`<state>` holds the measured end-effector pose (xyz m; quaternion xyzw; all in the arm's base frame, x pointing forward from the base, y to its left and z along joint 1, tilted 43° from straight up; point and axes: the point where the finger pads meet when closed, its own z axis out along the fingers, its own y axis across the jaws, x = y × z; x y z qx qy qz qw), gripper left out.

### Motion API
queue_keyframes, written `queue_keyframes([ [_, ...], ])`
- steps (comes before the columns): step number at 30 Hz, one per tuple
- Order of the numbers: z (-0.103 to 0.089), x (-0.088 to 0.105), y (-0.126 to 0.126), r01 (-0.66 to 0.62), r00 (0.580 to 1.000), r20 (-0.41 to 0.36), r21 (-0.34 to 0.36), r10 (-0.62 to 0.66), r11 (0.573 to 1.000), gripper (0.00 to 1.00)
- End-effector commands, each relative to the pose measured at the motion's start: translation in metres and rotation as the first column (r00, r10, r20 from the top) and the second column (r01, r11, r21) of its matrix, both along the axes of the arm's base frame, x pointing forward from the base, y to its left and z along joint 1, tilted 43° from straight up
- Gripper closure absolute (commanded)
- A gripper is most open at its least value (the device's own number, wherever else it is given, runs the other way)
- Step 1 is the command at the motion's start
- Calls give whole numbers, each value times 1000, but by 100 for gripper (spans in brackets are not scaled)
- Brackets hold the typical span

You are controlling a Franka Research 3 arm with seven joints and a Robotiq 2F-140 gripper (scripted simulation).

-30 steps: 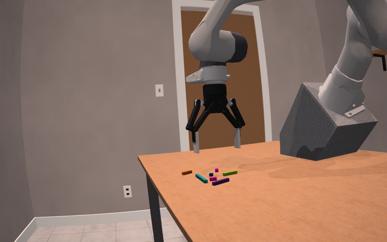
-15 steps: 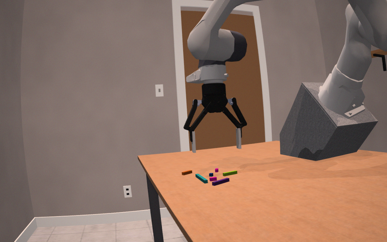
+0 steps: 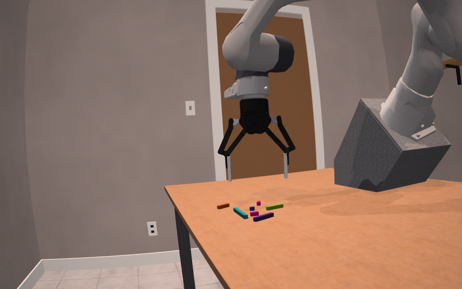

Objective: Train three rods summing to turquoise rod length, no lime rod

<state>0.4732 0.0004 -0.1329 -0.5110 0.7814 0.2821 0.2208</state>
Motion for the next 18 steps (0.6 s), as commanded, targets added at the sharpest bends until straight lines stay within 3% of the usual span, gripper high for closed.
queue_keyframes([
  [1,4,3,2,118,986,-119,7,-116,993,0],
  [13,8,7,5,229,950,-219,-3,-224,973,0],
  [18,11,10,7,301,913,-284,-17,-293,953,0],
])
